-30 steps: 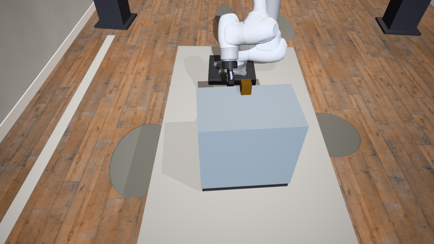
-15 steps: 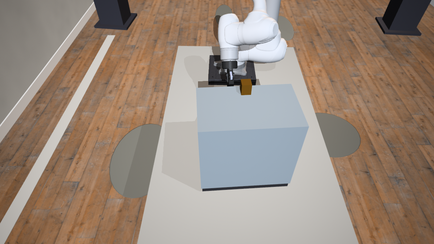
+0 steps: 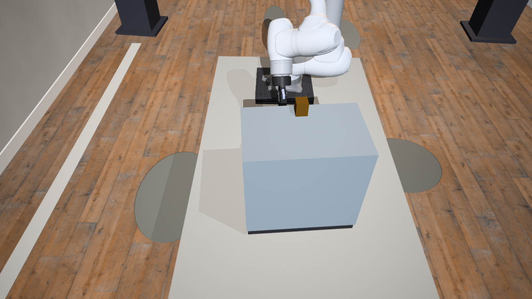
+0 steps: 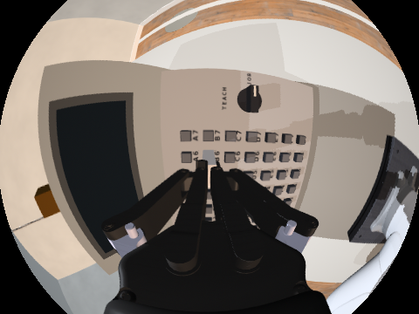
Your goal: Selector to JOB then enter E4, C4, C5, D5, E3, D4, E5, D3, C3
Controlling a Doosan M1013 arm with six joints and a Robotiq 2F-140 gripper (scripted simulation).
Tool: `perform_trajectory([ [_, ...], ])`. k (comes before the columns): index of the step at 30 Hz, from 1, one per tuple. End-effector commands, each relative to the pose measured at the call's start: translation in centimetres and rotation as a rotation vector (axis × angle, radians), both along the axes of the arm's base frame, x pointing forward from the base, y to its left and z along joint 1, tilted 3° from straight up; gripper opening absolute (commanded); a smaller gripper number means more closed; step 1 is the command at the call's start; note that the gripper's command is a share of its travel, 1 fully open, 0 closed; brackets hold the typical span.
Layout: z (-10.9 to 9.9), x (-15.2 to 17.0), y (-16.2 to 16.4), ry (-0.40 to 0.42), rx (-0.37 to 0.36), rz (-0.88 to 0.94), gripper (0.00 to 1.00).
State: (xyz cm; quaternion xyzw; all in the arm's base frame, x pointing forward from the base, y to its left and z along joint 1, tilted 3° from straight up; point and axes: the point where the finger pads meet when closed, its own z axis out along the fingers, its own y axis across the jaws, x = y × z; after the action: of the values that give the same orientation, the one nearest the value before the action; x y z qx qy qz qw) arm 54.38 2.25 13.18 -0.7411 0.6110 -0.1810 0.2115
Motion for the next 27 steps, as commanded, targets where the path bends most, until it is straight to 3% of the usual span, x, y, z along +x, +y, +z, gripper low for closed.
perform_trajectory([
  [1, -0.12, 0.07, 0.02, 0.000, 0.000, 0.000, 0.00],
  [27, -0.71, 0.44, 0.08, 0.000, 0.000, 0.000, 0.00],
])
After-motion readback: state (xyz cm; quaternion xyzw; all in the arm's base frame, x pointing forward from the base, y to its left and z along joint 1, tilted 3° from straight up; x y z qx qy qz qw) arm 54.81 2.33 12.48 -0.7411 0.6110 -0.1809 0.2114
